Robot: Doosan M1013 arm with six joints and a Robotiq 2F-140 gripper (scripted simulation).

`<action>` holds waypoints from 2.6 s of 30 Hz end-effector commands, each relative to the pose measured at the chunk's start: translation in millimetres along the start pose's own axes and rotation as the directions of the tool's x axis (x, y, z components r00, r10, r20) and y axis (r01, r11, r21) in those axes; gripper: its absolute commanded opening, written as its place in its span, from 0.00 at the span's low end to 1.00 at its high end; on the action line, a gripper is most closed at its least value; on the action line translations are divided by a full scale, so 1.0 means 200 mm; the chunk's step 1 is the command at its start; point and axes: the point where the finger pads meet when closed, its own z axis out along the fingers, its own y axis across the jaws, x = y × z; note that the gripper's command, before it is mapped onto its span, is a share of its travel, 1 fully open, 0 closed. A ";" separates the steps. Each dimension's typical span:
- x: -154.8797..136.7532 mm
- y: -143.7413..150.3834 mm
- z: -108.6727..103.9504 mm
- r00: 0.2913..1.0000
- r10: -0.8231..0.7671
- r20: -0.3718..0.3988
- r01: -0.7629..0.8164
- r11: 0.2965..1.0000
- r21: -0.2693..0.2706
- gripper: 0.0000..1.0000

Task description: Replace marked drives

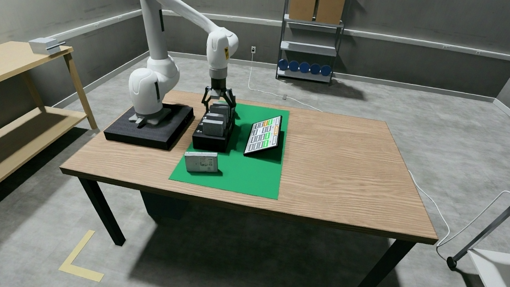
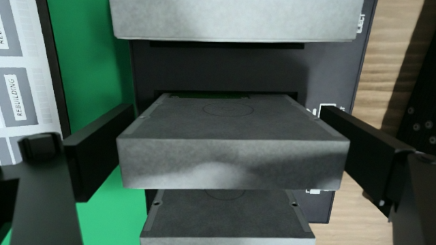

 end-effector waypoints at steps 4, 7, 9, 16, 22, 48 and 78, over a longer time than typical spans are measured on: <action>0.00 0.00 0.00 1.000 0.000 0.000 0.000 1.000 0.001 0.89; 0.00 0.00 0.00 1.000 0.000 0.000 0.000 1.000 0.001 0.89; 0.00 0.00 0.00 1.000 0.000 0.000 0.000 1.000 0.001 0.89; 0.00 0.00 0.00 1.000 0.000 0.000 0.000 1.000 0.001 0.73; 0.00 0.00 0.00 1.000 0.000 0.000 0.000 1.000 0.001 0.73; 0.00 0.00 -0.01 1.000 0.000 0.000 0.000 1.000 0.001 0.71; 0.00 0.00 -0.02 1.000 0.000 0.000 0.000 1.000 0.001 0.10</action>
